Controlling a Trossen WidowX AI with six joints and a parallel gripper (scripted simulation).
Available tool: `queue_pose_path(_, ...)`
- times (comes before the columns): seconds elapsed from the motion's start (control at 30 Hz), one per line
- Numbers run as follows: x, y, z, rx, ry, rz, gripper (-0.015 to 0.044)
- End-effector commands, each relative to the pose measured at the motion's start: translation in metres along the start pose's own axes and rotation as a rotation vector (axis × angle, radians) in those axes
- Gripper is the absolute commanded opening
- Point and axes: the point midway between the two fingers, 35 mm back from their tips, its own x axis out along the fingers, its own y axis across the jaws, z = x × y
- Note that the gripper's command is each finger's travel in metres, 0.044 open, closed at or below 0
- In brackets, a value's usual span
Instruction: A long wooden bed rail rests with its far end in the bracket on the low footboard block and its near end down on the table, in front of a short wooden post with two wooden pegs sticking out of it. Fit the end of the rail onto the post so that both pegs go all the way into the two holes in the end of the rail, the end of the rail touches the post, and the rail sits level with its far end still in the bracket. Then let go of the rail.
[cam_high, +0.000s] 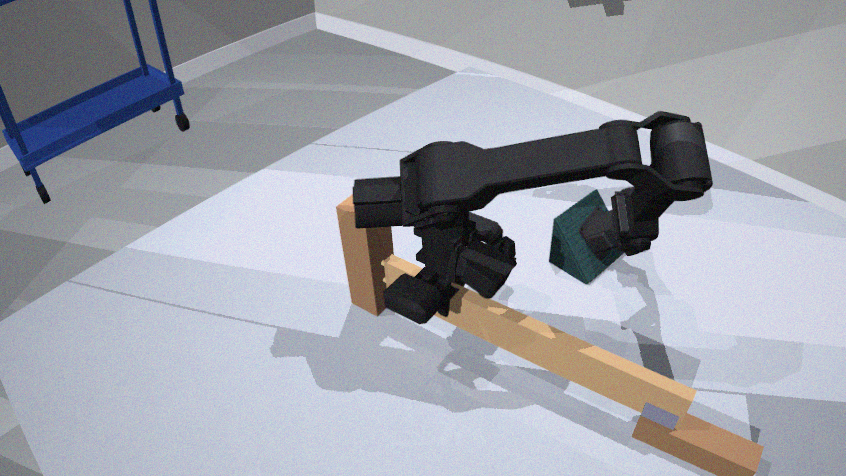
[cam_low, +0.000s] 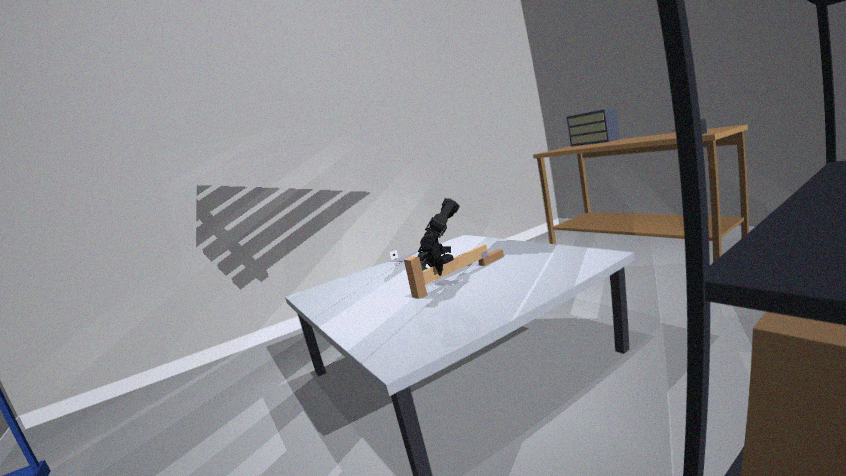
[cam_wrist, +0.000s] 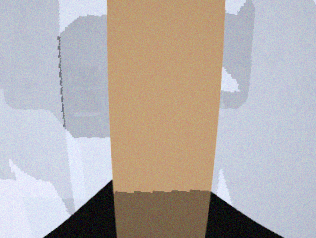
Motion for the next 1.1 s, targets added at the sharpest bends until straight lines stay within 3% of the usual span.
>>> queue_pose_path(0.0,-0.0042,-0.0017,0.0002,-0.001,0.010,-0.009,0.0000)
queue_pose_path(1.07,-0.0010,-0.0010,0.0026,-0.001,0.009,-0.010,0.0000)
